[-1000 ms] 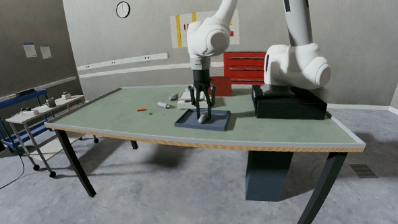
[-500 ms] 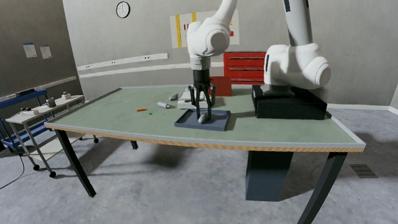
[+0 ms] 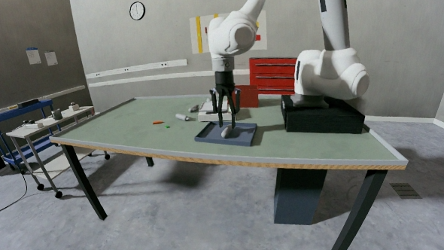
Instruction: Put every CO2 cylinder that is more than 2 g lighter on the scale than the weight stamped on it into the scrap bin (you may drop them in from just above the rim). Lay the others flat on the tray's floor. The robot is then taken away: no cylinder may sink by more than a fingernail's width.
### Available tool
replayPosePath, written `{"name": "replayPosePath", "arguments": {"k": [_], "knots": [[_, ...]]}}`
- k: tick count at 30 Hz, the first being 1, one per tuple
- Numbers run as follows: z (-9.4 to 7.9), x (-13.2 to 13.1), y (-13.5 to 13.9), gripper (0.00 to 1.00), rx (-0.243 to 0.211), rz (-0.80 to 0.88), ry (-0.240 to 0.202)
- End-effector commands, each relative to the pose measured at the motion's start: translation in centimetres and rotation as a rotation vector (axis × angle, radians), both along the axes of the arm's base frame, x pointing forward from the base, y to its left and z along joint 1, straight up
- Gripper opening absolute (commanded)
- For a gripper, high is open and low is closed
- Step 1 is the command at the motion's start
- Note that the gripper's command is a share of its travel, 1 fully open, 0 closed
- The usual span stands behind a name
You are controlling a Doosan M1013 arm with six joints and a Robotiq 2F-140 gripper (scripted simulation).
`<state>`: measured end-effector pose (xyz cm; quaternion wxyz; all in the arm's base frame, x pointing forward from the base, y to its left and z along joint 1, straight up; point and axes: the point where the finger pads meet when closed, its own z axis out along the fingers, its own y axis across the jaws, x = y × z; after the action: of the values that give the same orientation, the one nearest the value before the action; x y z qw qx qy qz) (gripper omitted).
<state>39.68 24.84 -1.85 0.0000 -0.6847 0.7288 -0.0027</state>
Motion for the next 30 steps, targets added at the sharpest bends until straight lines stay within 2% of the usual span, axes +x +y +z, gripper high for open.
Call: {"name": "replayPosePath", "arguments": {"k": [1, 10, 12, 15, 17, 23, 27, 29, 30], "knots": [[2.7, 0.0, 0.1, 0.40, 0.001, 0.000, -0.001], [11.3, 0.0, 0.1, 0.40, 0.001, 0.000, -0.001], [11.3, 0.0, 0.1, 0.40, 0.001, 0.000, -0.001], [13.1, 0.0, 0.1, 0.40, 0.001, 0.000, -0.001], [13.6, 0.0, 0.1, 0.40, 0.001, 0.000, -0.001], [13.8, 0.3, -0.1, 0.40, 0.001, 0.004, 0.000], [14.1, 3.5, -2.2, 0.40, 0.001, 0.041, 0.000], [14.1, 3.5, -2.2, 0.40, 0.001, 0.041, 0.000], [14.2, 4.9, -3.3, 0.40, 0.001, 0.058, 0.000]]}}
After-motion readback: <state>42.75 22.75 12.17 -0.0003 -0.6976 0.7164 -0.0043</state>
